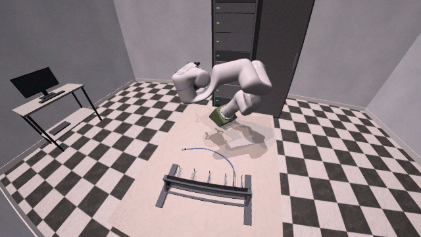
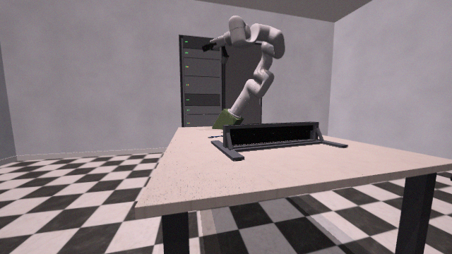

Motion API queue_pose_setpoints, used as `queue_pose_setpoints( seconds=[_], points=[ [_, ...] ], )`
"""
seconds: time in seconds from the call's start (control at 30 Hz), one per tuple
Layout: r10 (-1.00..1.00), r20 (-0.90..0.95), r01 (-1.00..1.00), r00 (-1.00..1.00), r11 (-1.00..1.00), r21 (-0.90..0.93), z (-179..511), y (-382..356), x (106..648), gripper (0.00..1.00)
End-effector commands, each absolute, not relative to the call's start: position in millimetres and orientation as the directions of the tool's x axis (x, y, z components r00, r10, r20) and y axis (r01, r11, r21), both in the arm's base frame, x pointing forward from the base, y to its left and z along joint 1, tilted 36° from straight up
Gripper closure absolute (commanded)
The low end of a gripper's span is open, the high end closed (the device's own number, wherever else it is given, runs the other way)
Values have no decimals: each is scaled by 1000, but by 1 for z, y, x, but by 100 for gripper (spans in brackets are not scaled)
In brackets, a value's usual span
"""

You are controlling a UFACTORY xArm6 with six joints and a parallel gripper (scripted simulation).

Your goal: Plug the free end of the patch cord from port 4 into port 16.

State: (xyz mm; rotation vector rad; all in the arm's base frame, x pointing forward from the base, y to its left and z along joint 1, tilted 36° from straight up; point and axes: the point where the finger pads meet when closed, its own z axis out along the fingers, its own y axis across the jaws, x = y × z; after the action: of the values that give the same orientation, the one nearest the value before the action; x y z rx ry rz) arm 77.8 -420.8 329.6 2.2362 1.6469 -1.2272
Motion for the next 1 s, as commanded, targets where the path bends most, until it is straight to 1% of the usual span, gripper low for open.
queue_pose_setpoints(
  seconds=[0.0,0.2,0.4,0.47,0.5,0.67,0.97],
  points=[
    [850,-522,863,62,-309,-400,291,-410,92,0],
    [938,-345,896,16,-166,-412,241,-388,115,0],
    [986,-162,928,-43,-21,-372,195,-362,142,0],
    [986,-162,928,-43,-21,-372,195,-362,142,0],
    [994,-80,941,-74,43,-336,175,-348,156,0],
    [992,30,956,-122,126,-266,147,-328,177,0],
    [944,221,965,-244,260,-45,95,-281,232,0]
  ],
)
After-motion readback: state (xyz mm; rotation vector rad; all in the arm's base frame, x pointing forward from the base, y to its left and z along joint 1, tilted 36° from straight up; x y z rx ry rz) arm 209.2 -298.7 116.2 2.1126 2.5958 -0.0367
